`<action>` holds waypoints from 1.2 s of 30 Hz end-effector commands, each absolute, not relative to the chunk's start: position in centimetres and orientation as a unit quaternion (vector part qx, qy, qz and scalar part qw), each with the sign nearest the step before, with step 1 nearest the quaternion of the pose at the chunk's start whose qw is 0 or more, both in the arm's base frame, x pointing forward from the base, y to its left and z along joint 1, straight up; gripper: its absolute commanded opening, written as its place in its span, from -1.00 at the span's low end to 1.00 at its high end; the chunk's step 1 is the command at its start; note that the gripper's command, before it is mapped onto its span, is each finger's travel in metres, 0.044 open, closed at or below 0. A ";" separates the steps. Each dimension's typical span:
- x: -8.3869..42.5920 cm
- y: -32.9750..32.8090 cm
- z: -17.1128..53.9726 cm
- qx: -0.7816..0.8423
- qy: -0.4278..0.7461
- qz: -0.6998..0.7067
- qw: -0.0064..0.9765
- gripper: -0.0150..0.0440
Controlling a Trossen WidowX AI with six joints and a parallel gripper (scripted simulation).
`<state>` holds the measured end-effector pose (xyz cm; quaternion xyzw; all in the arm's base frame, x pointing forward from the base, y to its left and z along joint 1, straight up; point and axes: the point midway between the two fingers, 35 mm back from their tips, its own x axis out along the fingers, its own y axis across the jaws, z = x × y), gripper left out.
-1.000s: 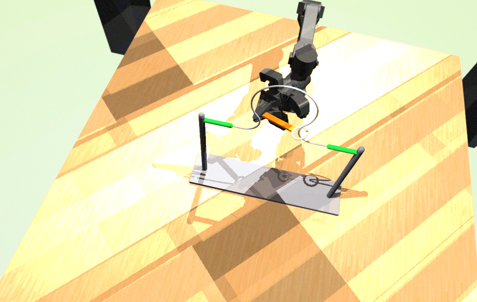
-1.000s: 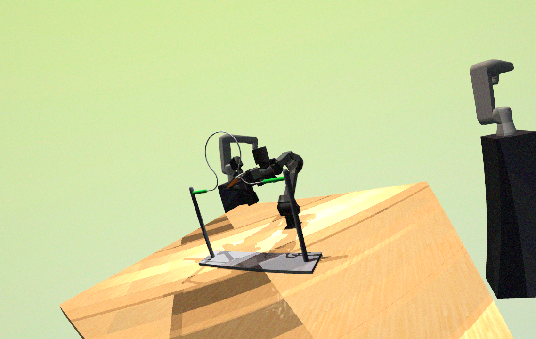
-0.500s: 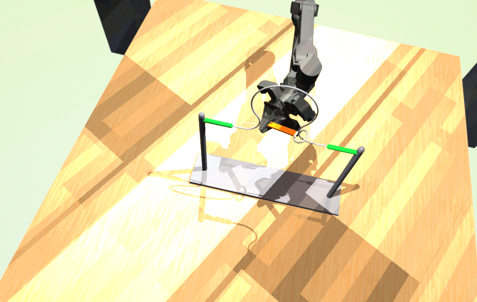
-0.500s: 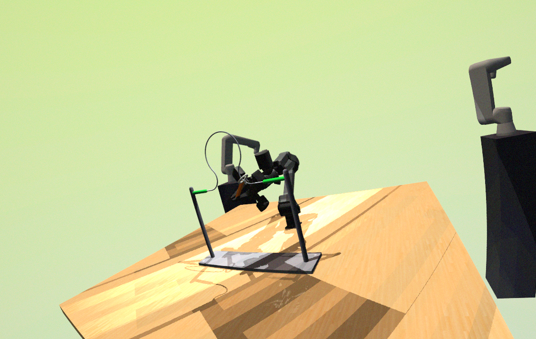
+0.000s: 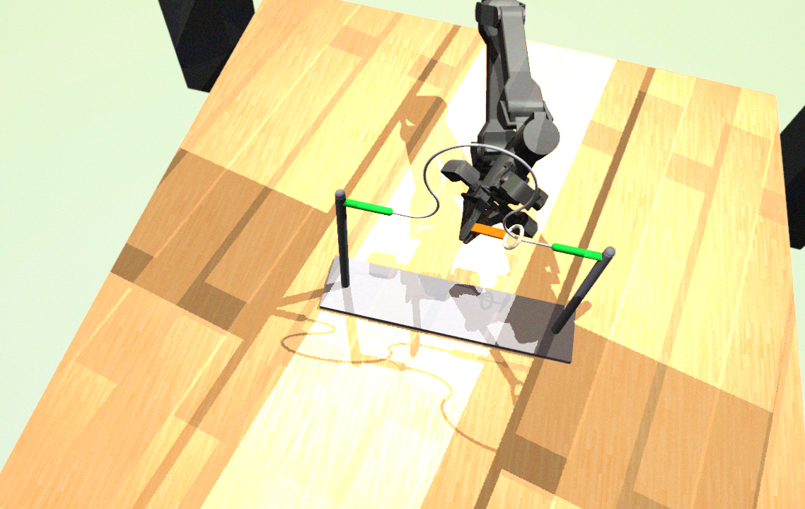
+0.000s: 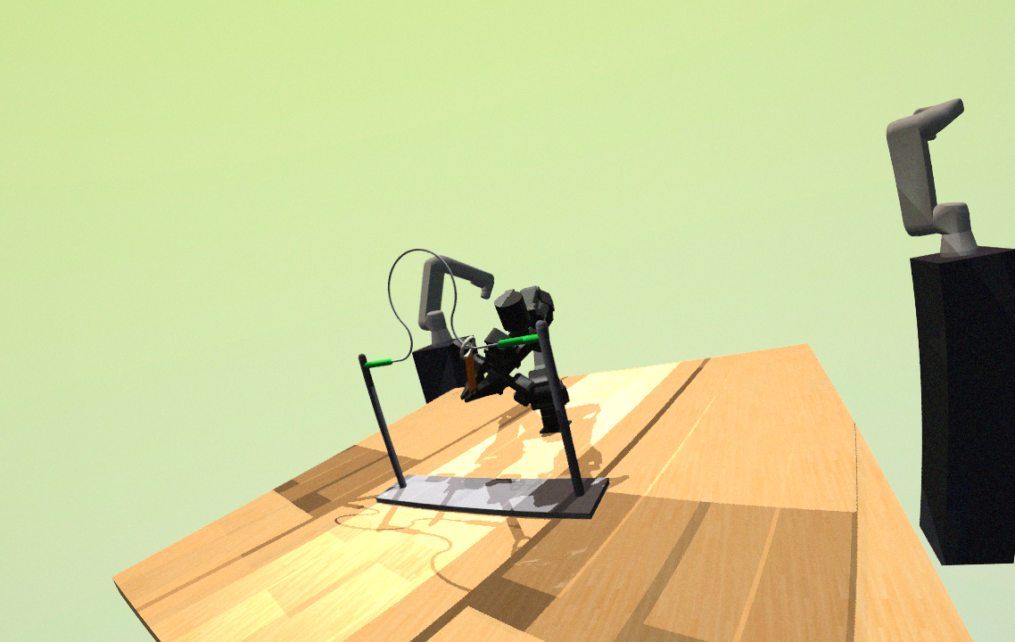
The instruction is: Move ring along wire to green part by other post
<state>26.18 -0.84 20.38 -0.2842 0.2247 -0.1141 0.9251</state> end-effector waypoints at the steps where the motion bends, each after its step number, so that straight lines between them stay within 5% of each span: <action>1: 26.2 0.5 19.9 -0.230 0.231 -0.104 0.940 -1.00; 36: 25.9 8.5 18.5 -0.020 0.253 -0.047 0.966 -1.00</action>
